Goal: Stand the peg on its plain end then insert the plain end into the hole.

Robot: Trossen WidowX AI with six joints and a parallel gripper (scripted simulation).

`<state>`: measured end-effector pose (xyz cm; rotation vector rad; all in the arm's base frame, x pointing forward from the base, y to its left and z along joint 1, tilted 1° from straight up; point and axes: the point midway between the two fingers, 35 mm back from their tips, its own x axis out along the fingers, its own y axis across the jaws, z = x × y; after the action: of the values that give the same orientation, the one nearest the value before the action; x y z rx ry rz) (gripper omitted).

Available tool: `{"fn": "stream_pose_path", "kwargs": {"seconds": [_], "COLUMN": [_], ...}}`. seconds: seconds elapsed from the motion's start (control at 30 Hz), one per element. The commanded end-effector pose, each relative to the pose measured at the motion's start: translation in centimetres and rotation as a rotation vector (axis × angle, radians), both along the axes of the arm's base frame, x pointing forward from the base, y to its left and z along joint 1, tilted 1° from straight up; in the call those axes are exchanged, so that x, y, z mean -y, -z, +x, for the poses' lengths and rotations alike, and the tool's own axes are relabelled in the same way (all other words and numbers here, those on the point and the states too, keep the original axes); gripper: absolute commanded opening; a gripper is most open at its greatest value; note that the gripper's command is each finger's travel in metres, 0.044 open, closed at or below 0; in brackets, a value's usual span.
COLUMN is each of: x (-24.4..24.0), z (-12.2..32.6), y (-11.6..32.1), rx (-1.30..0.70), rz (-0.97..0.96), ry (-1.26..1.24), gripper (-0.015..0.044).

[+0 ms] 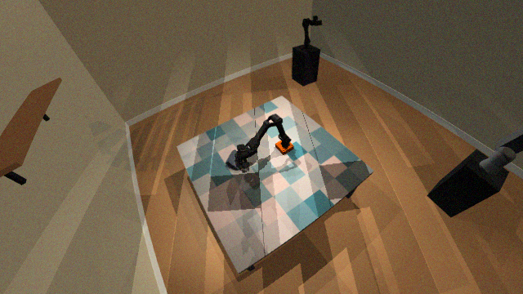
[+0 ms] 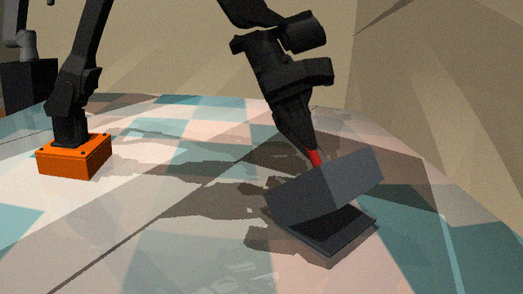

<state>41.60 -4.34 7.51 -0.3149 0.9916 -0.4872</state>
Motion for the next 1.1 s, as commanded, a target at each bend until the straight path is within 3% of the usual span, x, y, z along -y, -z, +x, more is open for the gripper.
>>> {"fn": "stream_pose_path", "kwargs": {"seconds": [0.0,1.07], "x": [-0.5,-5.0], "z": [-0.3,-3.6], "y": [-0.8,-5.9], "rx": [0.006,0.000], "rz": [0.000,0.006], "ry": [0.002,-0.005], "gripper": [0.0440,0.0440]}}
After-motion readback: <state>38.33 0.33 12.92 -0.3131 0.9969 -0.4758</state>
